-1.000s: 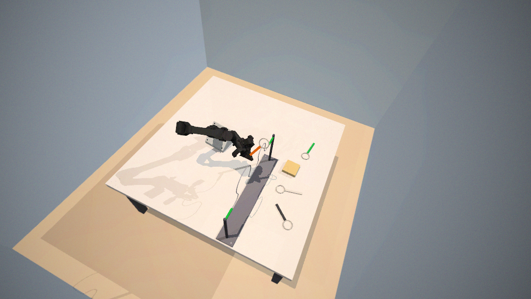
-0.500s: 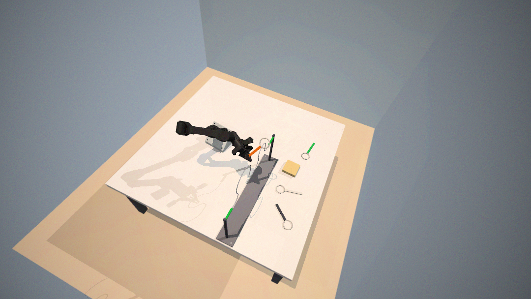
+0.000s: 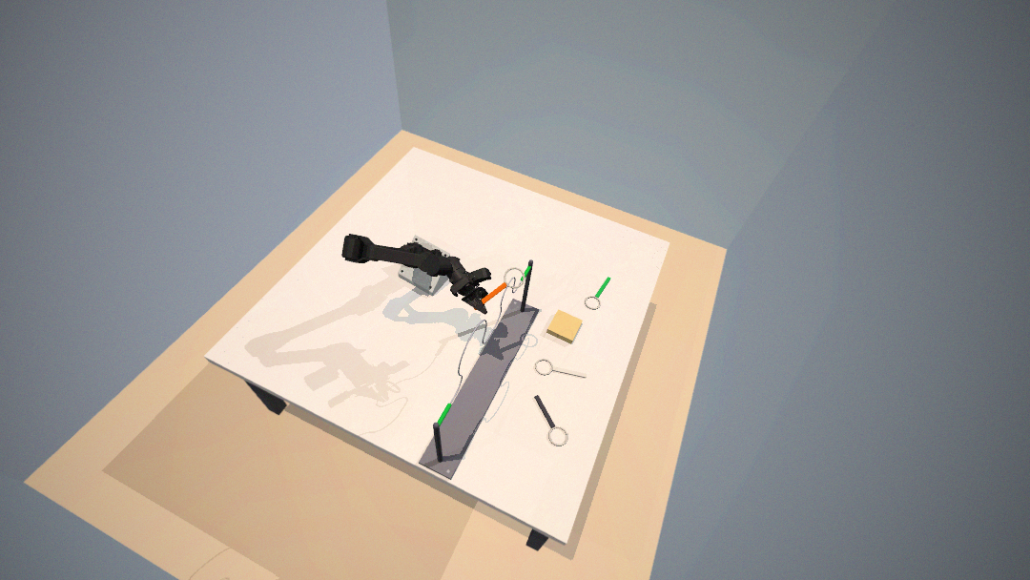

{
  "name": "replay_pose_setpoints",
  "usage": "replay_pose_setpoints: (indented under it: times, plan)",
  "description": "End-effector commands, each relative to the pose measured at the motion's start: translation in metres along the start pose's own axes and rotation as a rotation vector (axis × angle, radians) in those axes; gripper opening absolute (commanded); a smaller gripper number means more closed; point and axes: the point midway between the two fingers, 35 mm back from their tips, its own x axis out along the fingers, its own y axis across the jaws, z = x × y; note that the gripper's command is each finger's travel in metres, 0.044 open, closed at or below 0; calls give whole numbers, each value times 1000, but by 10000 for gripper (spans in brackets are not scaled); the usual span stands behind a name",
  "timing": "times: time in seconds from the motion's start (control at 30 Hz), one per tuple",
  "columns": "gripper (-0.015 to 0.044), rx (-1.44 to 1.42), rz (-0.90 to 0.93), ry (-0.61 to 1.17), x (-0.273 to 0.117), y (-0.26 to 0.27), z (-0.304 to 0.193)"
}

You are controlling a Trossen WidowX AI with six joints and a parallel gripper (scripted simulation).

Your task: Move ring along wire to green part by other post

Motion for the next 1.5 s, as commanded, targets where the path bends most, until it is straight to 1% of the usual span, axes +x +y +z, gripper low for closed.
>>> replay_pose_setpoints:
  times: [0.0, 1.0, 1.47]
  plan:
    - [-150, -60, -25, -13, 0, -1, 1]
    - [-150, -543, -292, -77, -1, -34, 10]
    - [-150, -678, -367, -93, -1, -37, 11]
